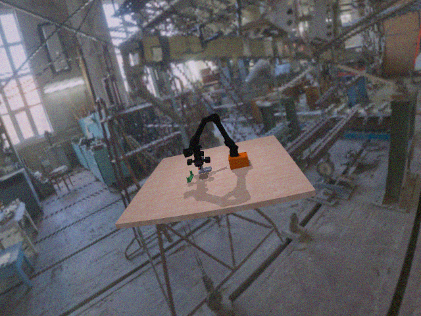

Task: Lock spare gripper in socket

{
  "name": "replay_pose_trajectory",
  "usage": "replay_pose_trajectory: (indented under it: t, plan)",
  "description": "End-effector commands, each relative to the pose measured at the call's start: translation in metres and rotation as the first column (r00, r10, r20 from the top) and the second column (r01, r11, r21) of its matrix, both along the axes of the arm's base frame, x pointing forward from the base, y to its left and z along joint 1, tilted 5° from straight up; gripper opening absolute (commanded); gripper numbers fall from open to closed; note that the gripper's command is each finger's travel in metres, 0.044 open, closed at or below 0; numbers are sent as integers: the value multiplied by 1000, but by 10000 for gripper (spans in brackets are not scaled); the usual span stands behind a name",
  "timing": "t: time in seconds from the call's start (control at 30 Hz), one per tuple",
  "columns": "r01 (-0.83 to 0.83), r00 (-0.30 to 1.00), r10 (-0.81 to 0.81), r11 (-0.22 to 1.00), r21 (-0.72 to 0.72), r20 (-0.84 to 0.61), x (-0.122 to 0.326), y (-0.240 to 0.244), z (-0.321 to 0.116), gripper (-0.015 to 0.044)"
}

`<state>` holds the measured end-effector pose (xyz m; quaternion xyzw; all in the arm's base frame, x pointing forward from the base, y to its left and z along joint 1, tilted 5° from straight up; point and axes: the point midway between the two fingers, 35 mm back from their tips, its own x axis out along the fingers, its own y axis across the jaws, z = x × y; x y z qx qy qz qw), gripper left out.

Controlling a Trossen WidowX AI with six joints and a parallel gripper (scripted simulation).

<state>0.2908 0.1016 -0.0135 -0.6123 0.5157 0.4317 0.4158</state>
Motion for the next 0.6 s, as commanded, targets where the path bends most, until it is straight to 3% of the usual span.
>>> replay_pose_trajectory:
  t: [0.0, 0.57]
  plan:
    - [-3, 1000, 3, 1000, -7, -2, -2, -4, -1, 0]
    - [-3, 1000, 3, 1000, -4, 13, -1, -12, -1, 0]
